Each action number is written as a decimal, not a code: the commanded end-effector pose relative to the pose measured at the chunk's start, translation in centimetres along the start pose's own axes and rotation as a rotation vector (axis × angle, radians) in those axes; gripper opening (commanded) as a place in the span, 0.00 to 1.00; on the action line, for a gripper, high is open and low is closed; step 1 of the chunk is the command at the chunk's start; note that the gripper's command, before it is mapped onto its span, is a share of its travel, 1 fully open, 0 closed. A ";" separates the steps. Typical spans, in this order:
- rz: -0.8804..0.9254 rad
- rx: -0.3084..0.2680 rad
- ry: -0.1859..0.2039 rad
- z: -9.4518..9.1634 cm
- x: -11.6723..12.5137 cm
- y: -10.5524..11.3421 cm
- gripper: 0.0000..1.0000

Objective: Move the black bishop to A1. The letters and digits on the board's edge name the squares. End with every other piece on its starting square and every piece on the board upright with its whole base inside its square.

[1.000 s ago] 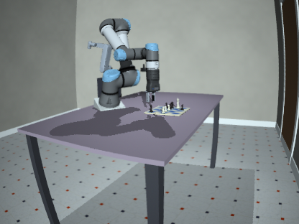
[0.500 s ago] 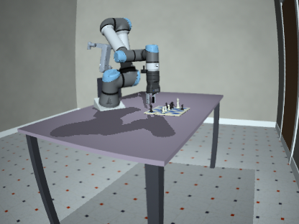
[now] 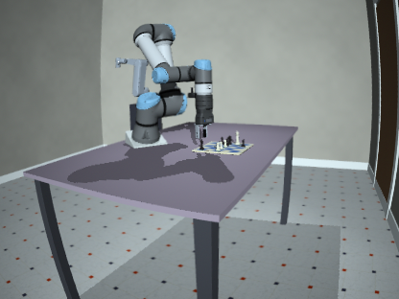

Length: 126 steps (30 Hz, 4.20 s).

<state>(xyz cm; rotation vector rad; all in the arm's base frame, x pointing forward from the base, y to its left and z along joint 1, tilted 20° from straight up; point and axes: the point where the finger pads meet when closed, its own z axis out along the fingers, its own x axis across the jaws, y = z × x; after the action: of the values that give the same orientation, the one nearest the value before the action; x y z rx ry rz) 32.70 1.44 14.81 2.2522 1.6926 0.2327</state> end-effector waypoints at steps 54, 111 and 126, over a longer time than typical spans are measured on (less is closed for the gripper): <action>0.000 0.004 0.000 3.9 0.0 -0.2 0.73; 0.001 0.001 0.000 3.8 0.0 0.0 0.00; 0.001 0.000 0.000 3.8 0.0 0.0 0.00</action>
<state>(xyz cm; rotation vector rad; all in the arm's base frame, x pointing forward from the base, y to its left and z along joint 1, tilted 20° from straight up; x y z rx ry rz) 33.87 0.88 11.23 2.2529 1.6930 0.2320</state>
